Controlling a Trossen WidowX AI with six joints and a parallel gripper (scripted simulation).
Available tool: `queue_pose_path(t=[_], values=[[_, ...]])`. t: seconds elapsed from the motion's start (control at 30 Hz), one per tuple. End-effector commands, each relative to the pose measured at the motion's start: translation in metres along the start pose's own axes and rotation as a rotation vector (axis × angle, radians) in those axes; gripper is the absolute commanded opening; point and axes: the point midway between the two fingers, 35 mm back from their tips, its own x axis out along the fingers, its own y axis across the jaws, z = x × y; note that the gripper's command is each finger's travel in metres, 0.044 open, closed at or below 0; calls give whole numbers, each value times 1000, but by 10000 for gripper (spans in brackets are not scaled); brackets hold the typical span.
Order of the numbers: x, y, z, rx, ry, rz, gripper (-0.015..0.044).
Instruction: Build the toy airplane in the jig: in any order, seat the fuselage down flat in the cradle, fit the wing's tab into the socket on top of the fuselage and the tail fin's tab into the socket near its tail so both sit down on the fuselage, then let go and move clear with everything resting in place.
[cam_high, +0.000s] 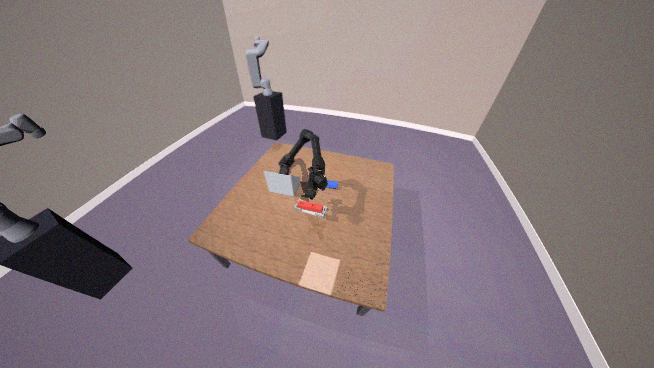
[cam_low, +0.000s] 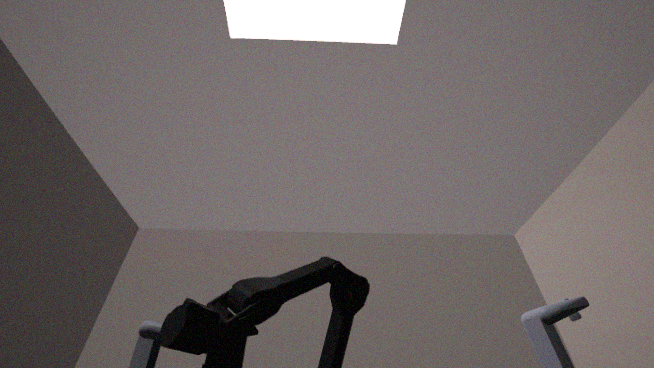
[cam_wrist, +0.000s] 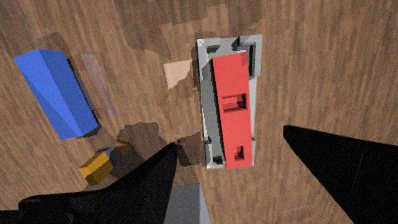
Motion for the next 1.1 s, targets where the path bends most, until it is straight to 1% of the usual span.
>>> queue_pose_path(t=[0.0, 0.2, 0.33, 0.4, 0.6, 0.73, 0.9, 1.0, 1.07], values=[[-6, 56, 36, -26, -17, -24, 440], [-3, 154, 61, -30, -24, -10, 440], [0, 220, 60, -35, -18, 22, 440], [1, 239, 58, -36, -15, 33, 440], [4, 240, 58, -37, -14, 34, 440], [42, 242, 58, -37, -15, 36, 440], [45, 242, 58, -36, -14, 36, 440], [58, 243, 58, -36, -14, 36, 440], [59, 243, 58, -36, -14, 37, 440]])
